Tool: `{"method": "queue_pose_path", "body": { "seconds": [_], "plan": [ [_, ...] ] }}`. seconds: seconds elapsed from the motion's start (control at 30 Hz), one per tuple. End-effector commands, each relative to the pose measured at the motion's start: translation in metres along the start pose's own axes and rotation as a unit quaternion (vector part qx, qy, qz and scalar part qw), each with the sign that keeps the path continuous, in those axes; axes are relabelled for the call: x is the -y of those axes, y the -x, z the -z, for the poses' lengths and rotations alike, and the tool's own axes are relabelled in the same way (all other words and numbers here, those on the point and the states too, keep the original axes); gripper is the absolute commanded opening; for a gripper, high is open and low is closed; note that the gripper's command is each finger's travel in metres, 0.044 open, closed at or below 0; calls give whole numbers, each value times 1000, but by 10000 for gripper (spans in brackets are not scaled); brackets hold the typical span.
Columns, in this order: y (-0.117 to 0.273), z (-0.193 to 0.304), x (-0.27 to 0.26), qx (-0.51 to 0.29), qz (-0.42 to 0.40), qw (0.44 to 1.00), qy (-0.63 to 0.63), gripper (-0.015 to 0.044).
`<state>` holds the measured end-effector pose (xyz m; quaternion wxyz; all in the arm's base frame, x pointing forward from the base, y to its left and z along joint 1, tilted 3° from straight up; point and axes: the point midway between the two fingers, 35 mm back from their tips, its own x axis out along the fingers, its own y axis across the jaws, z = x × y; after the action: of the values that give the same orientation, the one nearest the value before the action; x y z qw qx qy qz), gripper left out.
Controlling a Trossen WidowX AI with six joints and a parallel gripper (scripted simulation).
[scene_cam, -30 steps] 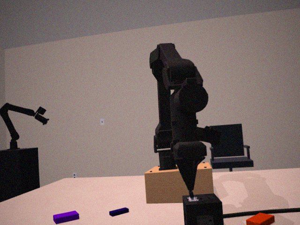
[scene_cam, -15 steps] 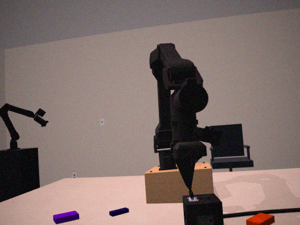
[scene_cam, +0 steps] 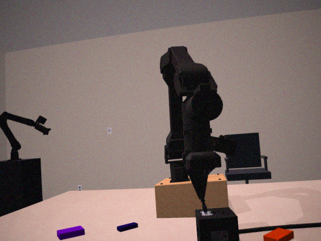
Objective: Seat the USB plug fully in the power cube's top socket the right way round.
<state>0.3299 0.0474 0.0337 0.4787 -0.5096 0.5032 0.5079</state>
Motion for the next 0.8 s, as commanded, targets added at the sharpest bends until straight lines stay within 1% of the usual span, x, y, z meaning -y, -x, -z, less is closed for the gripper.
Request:
{"method": "queue_pose_path", "body": {
  "seconds": [0.0,0.77],
  "plan": [
    [0,0,0,0,1,1000,0,0],
    [12,0,0,0,0,1000,0,0]
  ]
}}
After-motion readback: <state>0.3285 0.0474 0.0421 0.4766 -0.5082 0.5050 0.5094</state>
